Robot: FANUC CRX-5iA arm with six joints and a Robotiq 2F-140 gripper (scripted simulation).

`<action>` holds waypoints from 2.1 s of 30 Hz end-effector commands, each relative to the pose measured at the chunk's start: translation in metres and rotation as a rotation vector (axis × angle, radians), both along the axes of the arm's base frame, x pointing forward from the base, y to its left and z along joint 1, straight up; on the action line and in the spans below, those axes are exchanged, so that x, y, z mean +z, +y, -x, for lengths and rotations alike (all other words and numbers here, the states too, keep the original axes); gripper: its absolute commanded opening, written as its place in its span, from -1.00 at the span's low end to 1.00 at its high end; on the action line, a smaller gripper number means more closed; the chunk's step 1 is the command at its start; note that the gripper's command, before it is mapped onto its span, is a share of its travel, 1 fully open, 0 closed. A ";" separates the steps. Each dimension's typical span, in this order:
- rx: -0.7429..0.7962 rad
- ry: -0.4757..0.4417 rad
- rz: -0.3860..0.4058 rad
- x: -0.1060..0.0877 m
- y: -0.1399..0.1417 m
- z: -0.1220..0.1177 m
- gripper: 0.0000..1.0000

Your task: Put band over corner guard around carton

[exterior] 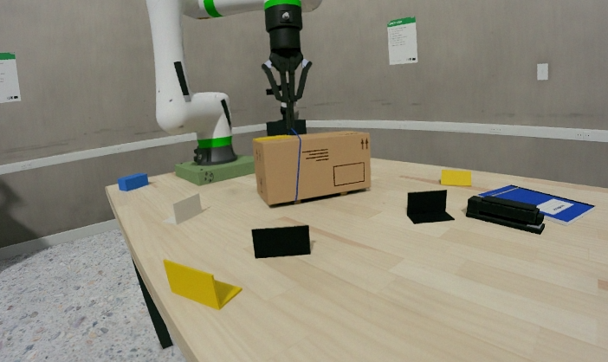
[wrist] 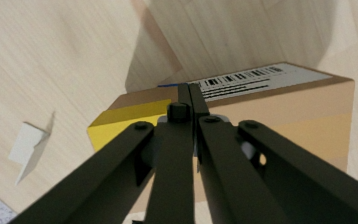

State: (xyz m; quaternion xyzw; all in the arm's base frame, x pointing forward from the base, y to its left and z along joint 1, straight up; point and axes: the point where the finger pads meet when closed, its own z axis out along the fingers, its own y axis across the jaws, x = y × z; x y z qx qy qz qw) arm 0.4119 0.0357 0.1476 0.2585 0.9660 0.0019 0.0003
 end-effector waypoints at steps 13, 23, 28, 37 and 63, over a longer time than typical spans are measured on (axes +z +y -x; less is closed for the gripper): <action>0.000 -0.002 0.000 0.001 -0.013 0.004 -0.80; 0.000 -0.002 0.000 0.001 -0.030 0.010 -0.80; 0.000 -0.002 0.000 0.001 -0.041 0.013 -0.80; 0.000 -0.002 0.000 0.001 -0.052 0.017 -0.80; 0.000 -0.002 0.000 0.001 -0.057 0.018 -0.80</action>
